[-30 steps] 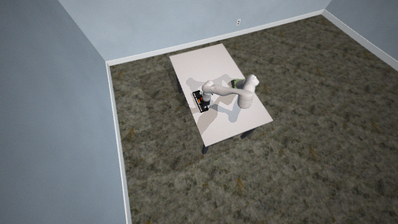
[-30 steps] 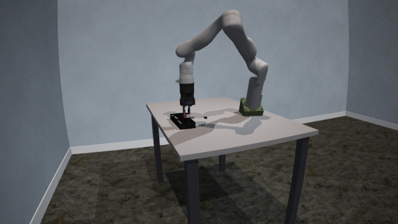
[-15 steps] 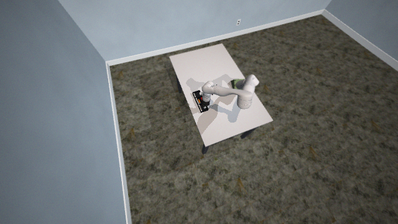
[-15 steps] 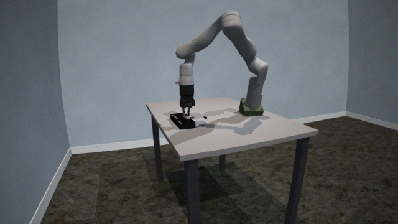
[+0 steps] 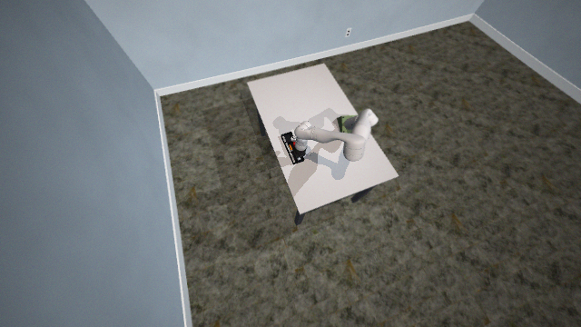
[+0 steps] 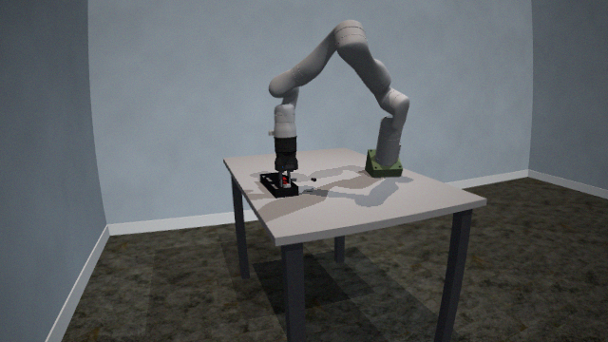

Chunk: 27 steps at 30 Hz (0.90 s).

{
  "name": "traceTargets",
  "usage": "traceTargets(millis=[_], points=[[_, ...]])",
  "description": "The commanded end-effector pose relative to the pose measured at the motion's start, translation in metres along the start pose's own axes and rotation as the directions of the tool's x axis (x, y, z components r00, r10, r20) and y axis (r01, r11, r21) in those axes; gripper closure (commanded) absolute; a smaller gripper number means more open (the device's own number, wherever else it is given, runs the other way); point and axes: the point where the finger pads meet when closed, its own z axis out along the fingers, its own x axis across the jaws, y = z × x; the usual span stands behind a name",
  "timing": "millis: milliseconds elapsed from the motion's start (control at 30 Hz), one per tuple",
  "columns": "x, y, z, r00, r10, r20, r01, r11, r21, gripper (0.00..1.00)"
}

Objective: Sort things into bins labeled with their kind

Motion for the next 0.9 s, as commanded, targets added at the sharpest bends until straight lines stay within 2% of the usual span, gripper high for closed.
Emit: traceTargets(millis=[0,467,500,867], points=[[0.0017,-0.0005,0.0097,1.0,0.002,-0.001,-0.002,1.0,0.001,0.55],[0.0019,-0.0003,0.0095,1.0,0.006,-0.002,-0.006,1.0,0.0,0.55],[0.0019,-0.0003,0.0095,1.0,0.006,-0.002,-0.006,1.0,0.0,0.38],[0.0019,-0.0003,0.0095,1.0,0.006,-0.002,-0.006,1.0,0.0,0.38]])
